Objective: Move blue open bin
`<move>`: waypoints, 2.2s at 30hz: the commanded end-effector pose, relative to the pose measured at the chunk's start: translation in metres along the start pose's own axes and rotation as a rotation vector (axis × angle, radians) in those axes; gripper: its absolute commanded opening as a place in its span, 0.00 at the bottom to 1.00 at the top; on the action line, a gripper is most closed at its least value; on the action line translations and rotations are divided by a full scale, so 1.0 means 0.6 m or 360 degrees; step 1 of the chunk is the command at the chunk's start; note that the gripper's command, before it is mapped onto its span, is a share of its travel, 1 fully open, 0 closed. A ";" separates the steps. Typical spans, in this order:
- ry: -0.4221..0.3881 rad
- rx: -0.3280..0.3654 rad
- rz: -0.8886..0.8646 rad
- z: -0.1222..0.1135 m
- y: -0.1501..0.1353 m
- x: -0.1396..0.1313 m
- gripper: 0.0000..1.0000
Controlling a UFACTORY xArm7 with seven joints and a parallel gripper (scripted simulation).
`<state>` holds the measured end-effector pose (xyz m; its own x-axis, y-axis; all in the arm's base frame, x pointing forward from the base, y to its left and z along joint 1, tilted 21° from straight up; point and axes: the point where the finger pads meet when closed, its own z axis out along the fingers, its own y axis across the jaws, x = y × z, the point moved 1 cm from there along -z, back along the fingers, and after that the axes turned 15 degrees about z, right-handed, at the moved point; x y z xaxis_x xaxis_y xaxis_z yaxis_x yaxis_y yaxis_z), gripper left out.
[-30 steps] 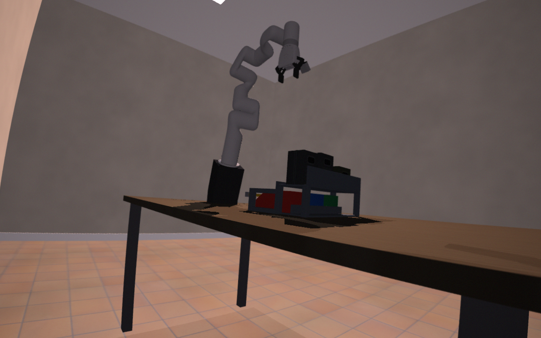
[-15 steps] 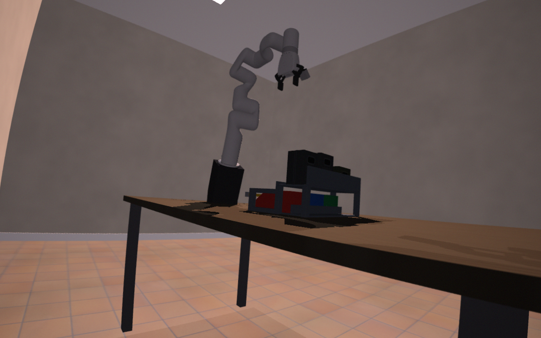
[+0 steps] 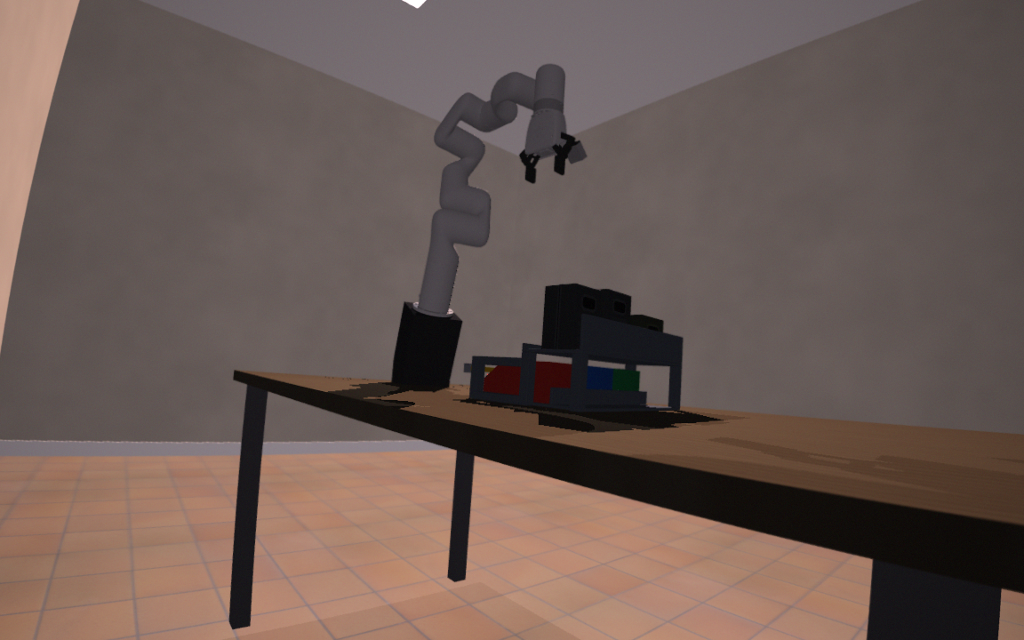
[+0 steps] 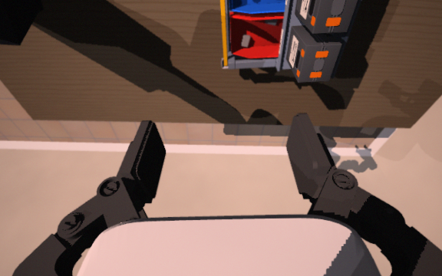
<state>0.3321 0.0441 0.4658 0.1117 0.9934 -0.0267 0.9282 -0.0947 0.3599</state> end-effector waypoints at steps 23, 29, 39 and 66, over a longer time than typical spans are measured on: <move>0.0001 -0.0003 0.0000 0.131 0.002 0.001 1.00; 0.0001 -0.0003 0.0000 0.131 0.002 0.001 1.00; 0.0001 -0.0003 0.0000 0.213 0.002 0.001 1.00; 0.0002 -0.0004 0.0000 0.345 0.002 0.002 1.00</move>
<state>0.3986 0.0331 0.2962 0.1110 0.9935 -0.0261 0.9263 -0.0940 0.3649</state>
